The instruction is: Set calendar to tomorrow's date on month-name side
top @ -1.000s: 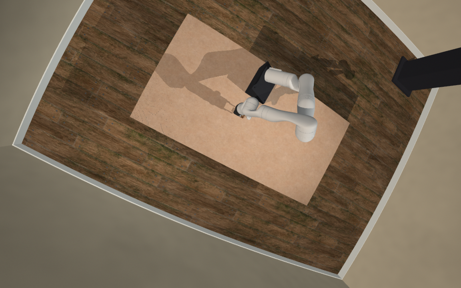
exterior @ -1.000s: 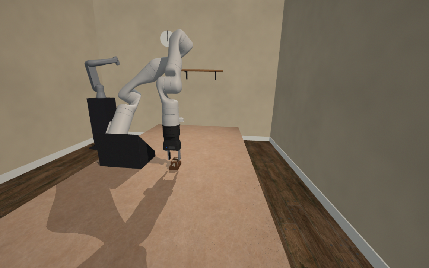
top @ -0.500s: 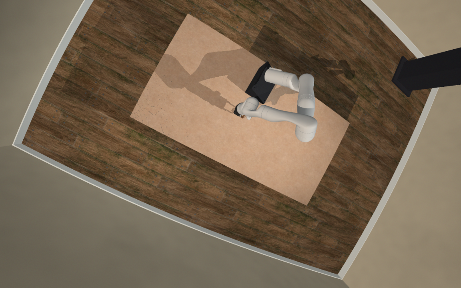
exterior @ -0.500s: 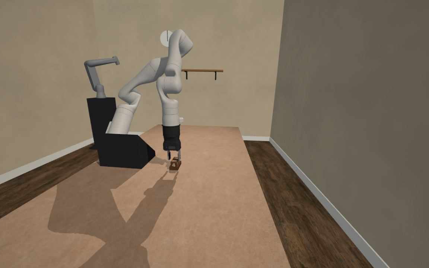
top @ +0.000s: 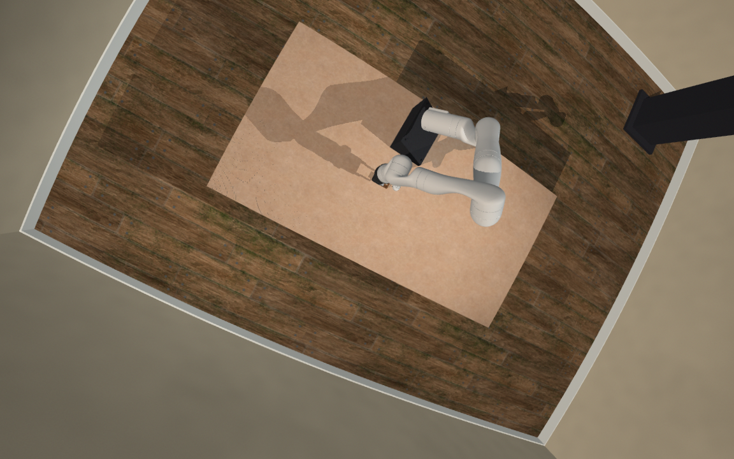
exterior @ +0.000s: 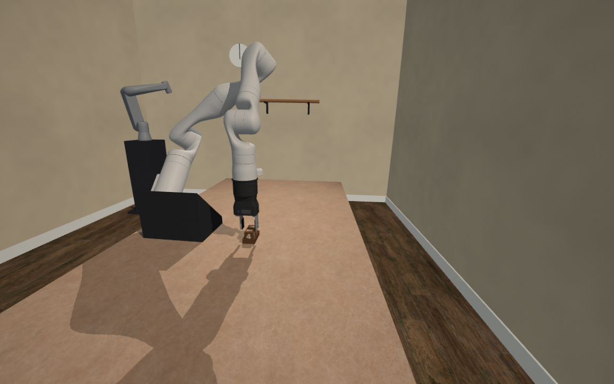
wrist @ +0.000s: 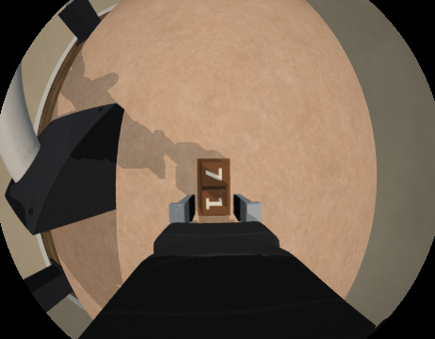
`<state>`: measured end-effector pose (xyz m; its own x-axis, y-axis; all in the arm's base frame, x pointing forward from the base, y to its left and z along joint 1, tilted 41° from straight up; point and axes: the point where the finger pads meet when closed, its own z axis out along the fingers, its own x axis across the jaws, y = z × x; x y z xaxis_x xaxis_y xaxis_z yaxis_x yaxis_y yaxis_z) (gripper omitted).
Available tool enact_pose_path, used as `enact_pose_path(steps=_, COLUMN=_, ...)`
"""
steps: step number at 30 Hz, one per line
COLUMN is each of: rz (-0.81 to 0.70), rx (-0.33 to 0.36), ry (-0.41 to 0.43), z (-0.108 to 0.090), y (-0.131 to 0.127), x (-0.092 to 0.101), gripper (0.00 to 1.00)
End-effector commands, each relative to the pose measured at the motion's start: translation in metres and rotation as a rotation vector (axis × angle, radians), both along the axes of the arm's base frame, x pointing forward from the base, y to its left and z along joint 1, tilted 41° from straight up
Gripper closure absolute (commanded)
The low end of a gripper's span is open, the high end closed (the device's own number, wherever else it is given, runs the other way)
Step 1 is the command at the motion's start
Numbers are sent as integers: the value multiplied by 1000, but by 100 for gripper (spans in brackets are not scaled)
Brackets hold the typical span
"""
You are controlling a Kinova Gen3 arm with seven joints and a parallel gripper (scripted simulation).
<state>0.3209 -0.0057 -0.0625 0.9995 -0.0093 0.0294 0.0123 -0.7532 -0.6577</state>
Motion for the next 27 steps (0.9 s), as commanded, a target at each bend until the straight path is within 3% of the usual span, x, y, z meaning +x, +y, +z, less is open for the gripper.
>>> enact_pose_path(steps=1, rz=-1, rx=-1, ry=-1, z=0, y=-1, x=0, gripper=13)
enact_pose_path(steps=27, rz=-1, rx=-1, ry=-1, z=-20, y=17, x=1, gripper=13)
